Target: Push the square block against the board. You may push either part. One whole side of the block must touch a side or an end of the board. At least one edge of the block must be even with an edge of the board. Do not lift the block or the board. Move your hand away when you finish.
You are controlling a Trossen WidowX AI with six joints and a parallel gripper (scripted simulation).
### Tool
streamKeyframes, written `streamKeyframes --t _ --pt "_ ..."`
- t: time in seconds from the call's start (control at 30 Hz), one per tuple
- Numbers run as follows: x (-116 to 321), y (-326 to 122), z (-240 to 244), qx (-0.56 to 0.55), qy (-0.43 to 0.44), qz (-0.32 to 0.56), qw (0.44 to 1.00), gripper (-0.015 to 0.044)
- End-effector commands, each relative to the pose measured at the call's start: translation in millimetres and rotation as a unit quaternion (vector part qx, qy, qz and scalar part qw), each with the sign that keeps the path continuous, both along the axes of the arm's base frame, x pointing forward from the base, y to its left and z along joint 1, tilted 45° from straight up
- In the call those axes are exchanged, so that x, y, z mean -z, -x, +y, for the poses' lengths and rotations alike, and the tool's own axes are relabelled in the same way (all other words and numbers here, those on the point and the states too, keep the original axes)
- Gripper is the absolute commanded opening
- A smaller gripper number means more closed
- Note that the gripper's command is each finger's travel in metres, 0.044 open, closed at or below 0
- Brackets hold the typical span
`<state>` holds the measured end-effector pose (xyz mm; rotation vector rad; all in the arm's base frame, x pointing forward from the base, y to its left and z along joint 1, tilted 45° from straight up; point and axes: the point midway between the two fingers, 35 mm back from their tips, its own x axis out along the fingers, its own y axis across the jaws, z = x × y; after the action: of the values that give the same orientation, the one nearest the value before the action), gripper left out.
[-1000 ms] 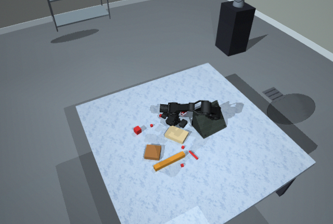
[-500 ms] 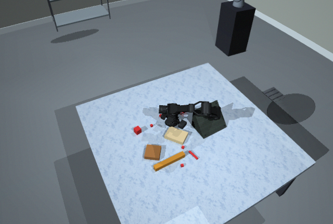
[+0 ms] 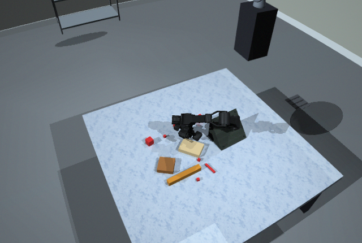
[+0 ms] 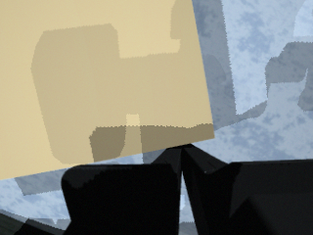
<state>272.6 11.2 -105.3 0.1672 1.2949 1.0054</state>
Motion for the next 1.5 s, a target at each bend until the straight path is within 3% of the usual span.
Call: streamKeyframes --t 0.0,1.47 --pt "-2.4 -4.7 3.6 -0.001 -0.003 -0.002 1.0 0.0" --pt "-14.7 -28.4 18.1 0.0 -0.003 -0.003 1.0 0.0"
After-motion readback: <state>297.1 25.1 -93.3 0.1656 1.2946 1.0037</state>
